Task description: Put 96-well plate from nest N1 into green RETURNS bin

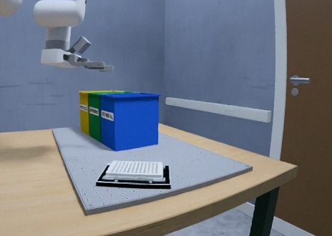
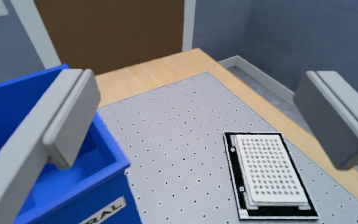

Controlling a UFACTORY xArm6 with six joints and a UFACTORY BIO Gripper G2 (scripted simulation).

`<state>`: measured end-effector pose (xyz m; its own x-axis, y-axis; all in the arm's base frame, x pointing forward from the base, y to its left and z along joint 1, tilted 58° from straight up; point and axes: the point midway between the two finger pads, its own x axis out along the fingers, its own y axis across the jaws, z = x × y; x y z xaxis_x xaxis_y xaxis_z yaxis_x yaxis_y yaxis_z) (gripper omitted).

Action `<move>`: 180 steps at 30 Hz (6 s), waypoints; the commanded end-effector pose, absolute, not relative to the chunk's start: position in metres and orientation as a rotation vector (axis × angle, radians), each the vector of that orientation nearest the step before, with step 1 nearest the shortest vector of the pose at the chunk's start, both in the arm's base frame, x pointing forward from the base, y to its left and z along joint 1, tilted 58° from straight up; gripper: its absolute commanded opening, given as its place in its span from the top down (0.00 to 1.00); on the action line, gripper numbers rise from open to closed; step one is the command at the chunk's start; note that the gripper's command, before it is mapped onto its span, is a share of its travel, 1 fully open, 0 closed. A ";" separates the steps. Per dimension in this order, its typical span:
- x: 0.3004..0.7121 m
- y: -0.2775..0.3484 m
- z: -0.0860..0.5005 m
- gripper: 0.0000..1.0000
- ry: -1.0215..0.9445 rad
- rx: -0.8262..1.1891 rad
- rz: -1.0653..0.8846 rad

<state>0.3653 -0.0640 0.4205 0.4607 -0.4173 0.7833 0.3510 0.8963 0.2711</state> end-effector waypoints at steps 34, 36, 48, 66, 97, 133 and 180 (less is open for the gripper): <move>0.397 -0.225 0.447 0.63 -1.021 0.084 -0.457; 0.399 -0.235 0.448 0.63 -1.021 0.084 -0.457; 0.401 -0.251 0.451 0.63 -1.021 0.084 -0.457; 0.410 -0.252 0.445 0.63 -1.021 0.084 -0.457; 0.450 -0.259 0.420 0.63 -1.021 0.084 -0.457; 0.493 -0.266 0.392 0.63 -1.021 0.085 -0.458; 0.548 -0.276 0.358 0.63 -1.021 0.085 -0.458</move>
